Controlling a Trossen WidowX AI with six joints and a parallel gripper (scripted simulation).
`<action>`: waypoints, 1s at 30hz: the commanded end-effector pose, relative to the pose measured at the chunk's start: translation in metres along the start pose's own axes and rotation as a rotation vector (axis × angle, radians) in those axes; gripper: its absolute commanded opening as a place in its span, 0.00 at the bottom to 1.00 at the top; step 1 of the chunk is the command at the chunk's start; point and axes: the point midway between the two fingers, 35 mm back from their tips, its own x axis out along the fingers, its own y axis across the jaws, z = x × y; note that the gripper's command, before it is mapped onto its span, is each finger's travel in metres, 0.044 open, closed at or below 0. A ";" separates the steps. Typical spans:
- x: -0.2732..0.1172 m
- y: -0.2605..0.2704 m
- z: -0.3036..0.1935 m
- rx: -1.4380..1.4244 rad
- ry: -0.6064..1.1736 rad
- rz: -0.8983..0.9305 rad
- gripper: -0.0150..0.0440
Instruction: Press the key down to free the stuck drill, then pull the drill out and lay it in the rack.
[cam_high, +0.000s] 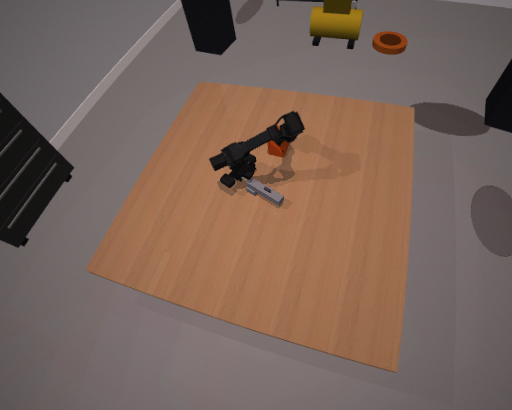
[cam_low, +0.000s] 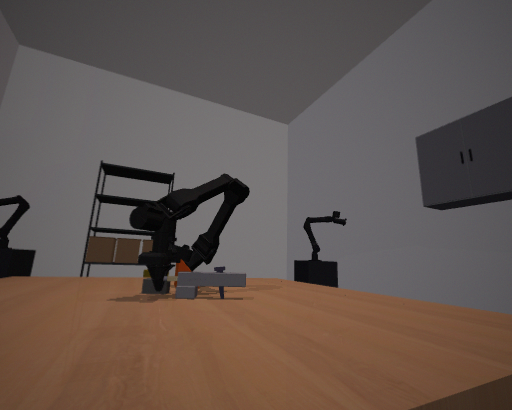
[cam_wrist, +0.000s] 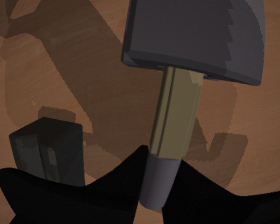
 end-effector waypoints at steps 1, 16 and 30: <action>-0.003 -0.003 -0.007 -0.003 0.004 -0.007 0.25; -0.001 -0.001 -0.016 -0.002 0.002 -0.002 0.52; 0.002 -0.001 -0.011 -0.003 0.004 -0.007 1.00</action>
